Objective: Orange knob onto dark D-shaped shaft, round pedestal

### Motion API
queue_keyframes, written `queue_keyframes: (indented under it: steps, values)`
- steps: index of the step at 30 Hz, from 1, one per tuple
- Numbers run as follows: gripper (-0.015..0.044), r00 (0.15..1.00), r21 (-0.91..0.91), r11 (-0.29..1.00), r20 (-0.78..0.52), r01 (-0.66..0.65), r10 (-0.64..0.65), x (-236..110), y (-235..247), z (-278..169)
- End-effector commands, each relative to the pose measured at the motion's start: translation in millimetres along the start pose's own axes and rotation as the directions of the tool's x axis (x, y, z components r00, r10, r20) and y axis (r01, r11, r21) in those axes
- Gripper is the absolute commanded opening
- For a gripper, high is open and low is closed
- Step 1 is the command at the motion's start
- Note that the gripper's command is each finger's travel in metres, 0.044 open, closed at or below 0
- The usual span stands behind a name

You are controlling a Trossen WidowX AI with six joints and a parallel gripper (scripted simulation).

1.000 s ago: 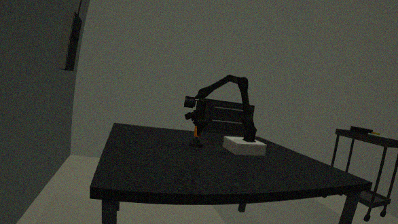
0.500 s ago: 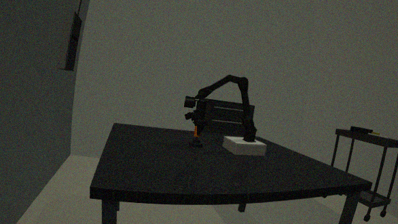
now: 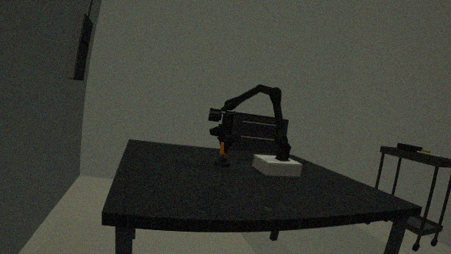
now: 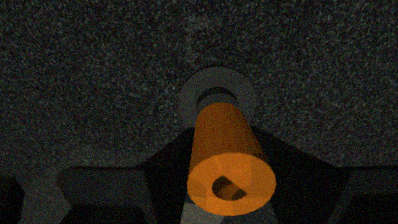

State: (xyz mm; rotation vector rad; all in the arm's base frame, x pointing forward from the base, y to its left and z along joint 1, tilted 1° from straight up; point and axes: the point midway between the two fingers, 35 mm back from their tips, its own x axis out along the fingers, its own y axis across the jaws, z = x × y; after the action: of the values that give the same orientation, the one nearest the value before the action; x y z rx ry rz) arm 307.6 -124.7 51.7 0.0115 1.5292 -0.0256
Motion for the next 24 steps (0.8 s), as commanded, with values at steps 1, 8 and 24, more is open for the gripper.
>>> queue_keyframes:
  steps: [1,8,24]
  values:
    - [0.0000,1.000,-0.027,1.000,0.002,-0.002,0.002,1.3,-0.1,1.0]
    - [0.0000,1.000,-0.027,1.000,0.002,-0.002,0.002,4.1,0.5,-0.8]
    - [0.0000,1.000,-0.027,1.000,0.002,-0.002,0.002,4.9,0.8,-0.6]
